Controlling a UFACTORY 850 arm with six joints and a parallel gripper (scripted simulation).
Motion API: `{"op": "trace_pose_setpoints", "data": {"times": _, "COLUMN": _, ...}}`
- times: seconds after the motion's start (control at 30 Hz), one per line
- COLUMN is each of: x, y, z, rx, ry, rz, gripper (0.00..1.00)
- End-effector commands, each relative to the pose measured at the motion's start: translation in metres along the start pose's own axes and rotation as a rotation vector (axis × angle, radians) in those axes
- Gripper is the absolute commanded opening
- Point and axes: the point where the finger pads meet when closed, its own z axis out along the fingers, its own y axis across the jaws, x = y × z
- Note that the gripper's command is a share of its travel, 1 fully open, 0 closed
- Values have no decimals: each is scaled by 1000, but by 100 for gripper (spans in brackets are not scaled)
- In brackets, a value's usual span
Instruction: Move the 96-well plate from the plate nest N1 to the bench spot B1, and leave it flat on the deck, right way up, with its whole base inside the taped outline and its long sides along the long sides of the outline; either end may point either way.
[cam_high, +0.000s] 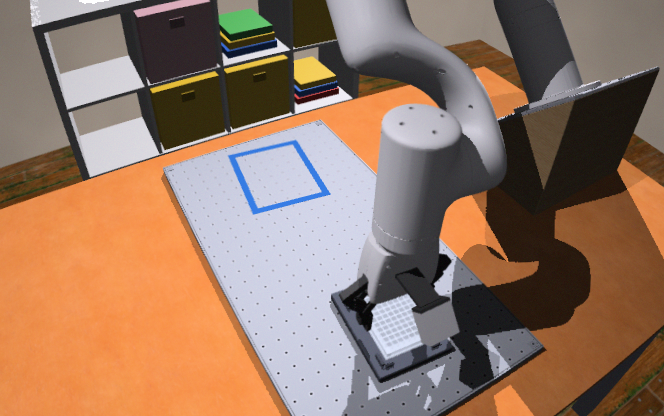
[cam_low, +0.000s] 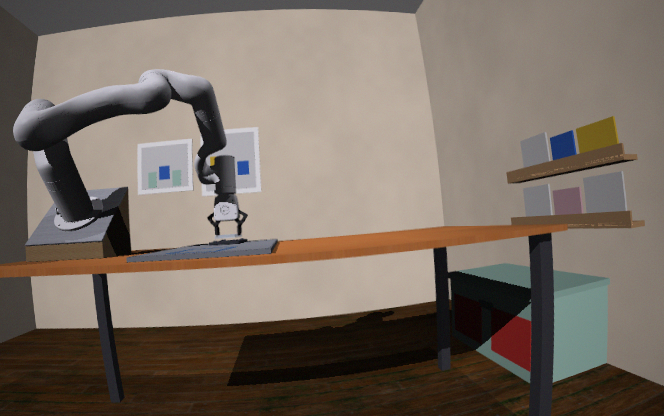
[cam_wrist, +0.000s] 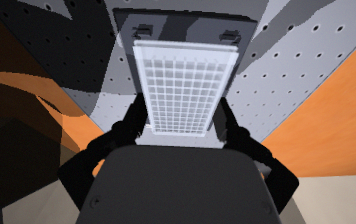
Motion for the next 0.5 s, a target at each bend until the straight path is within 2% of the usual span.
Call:
{"op": "trace_pose_setpoints", "data": {"times": 0.0, "x": 0, "y": 1, "z": -3, "rx": -1, "ry": 1, "rz": 1, "gripper": 0}}
{"op": "trace_pose_setpoints", "data": {"times": 0.47, "x": 0, "y": 1, "z": -11, "rx": -1, "ry": 1, "rz": 1, "gripper": 0}}
